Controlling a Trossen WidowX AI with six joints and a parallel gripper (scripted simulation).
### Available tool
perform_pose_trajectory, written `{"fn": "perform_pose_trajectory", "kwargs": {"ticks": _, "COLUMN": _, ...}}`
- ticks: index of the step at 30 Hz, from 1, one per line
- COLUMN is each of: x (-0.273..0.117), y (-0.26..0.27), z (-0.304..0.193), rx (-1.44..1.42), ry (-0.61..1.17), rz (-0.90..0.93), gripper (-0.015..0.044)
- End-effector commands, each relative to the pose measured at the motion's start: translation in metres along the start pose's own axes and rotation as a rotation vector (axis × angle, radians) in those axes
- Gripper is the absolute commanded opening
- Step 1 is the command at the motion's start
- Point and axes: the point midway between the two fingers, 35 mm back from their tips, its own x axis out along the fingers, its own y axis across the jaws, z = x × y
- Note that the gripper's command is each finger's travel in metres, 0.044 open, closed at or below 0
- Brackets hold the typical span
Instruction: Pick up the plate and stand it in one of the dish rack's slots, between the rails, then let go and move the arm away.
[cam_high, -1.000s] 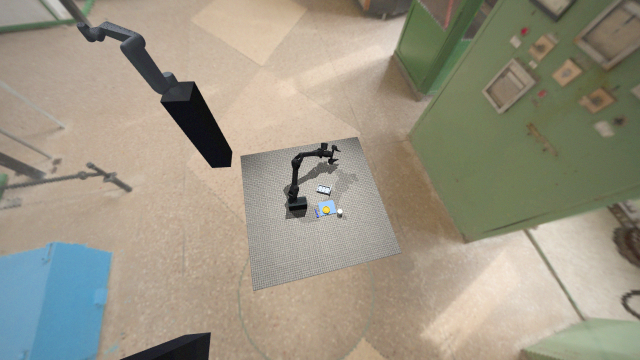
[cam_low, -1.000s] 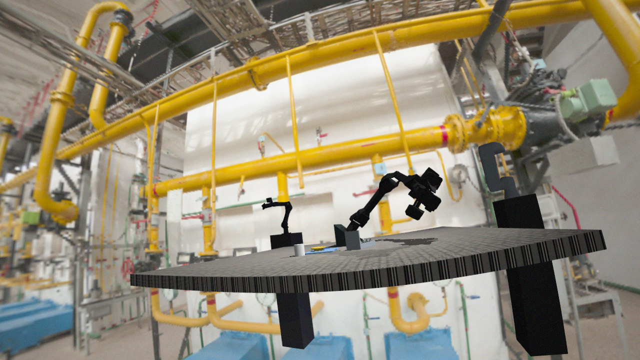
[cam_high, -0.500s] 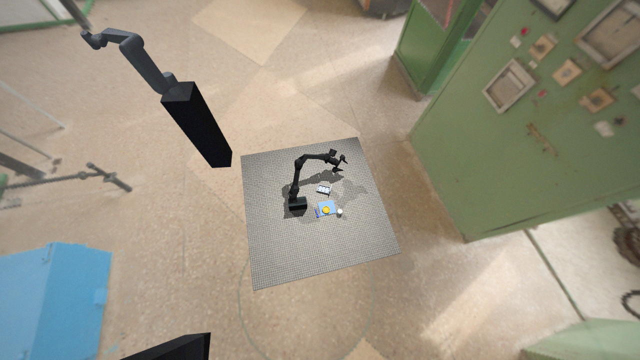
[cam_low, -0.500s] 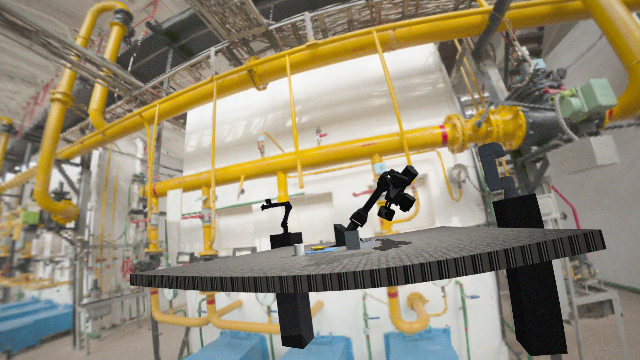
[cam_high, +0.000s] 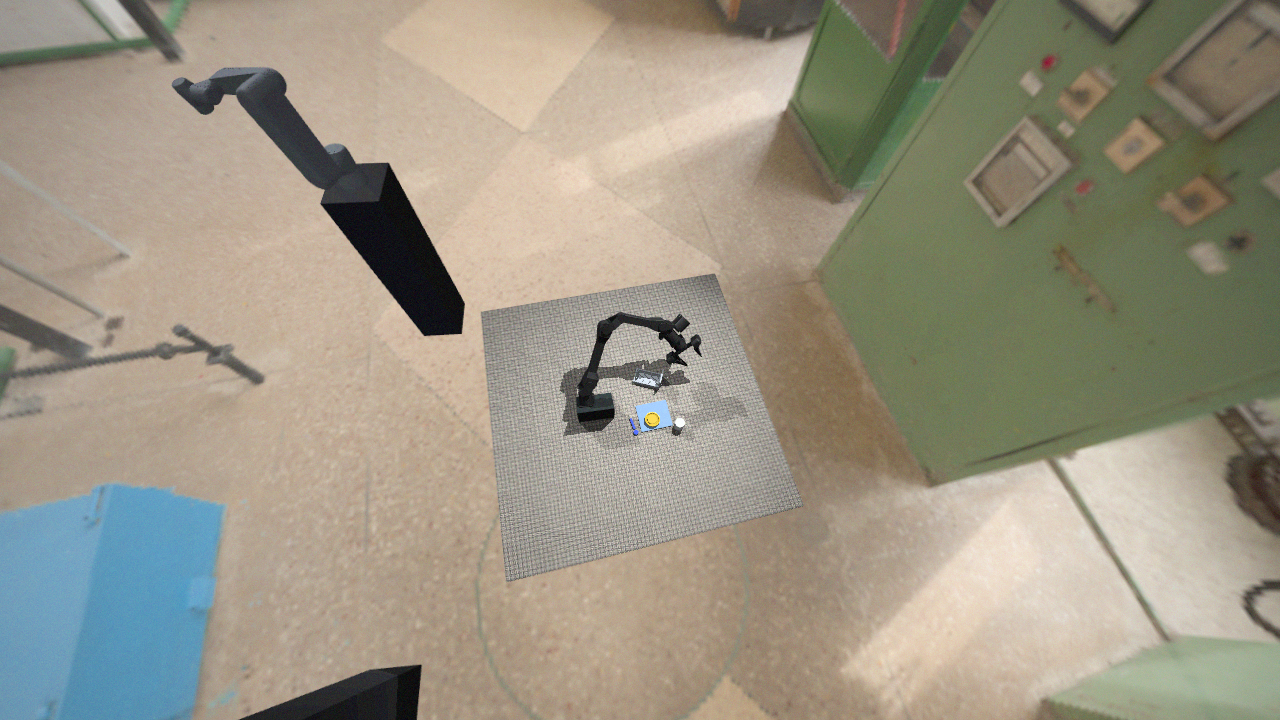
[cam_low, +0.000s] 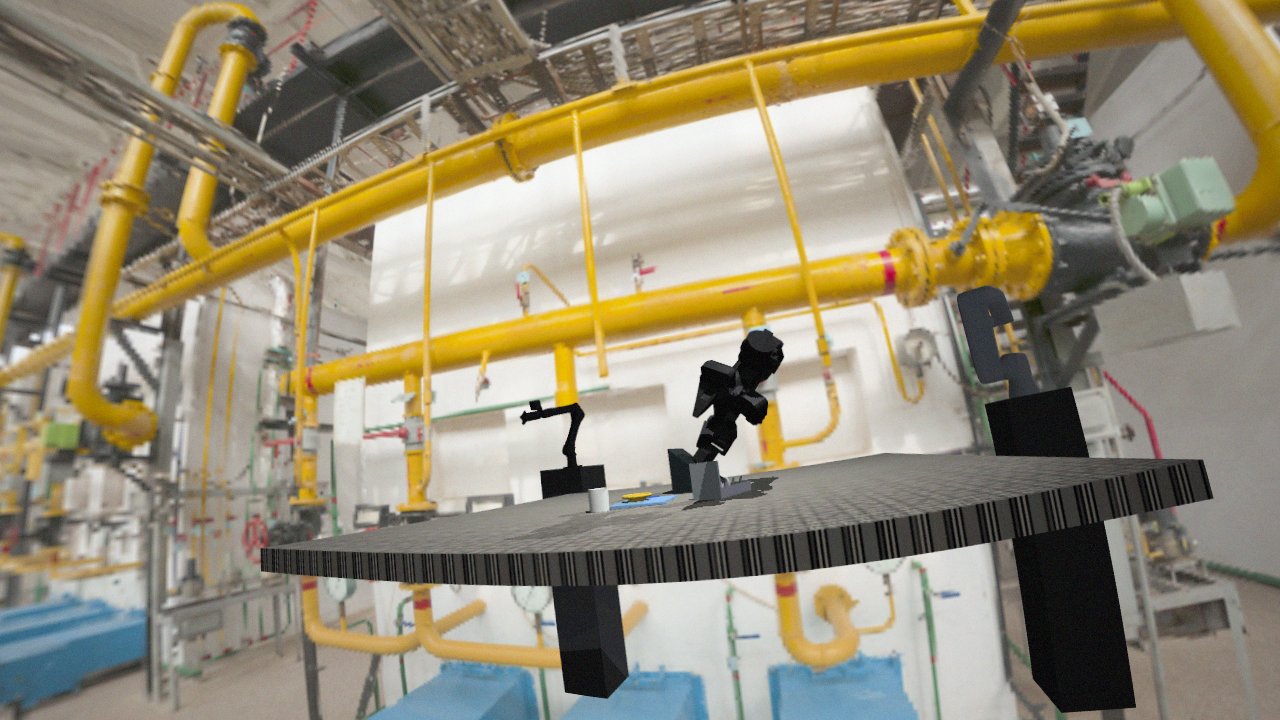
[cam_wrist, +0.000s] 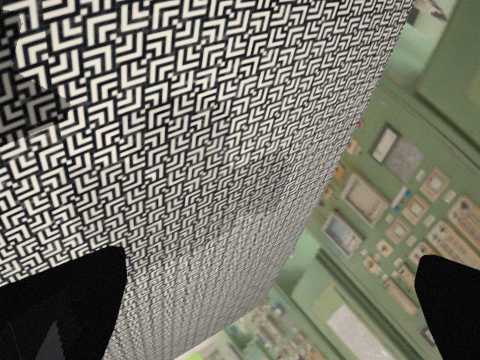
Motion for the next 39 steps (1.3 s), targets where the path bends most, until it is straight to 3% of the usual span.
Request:
{"fn": "perform_pose_trajectory", "kwargs": {"ticks": 1, "x": 0.008, "y": 0.006, "z": -0.028, "rx": 0.072, "ry": 0.024, "rz": 0.075, "gripper": 0.04}}
{"fn": "perform_pose_trajectory", "kwargs": {"ticks": 19, "x": 0.023, "y": 0.061, "z": -0.143, "rx": 0.435, "ry": 0.121, "rz": 0.423, "gripper": 0.04}}
{"fn": "perform_pose_trajectory", "kwargs": {"ticks": 39, "x": -0.002, "y": 0.127, "z": -0.234, "rx": 0.963, "ry": 0.148, "rz": 0.778, "gripper": 0.04}}
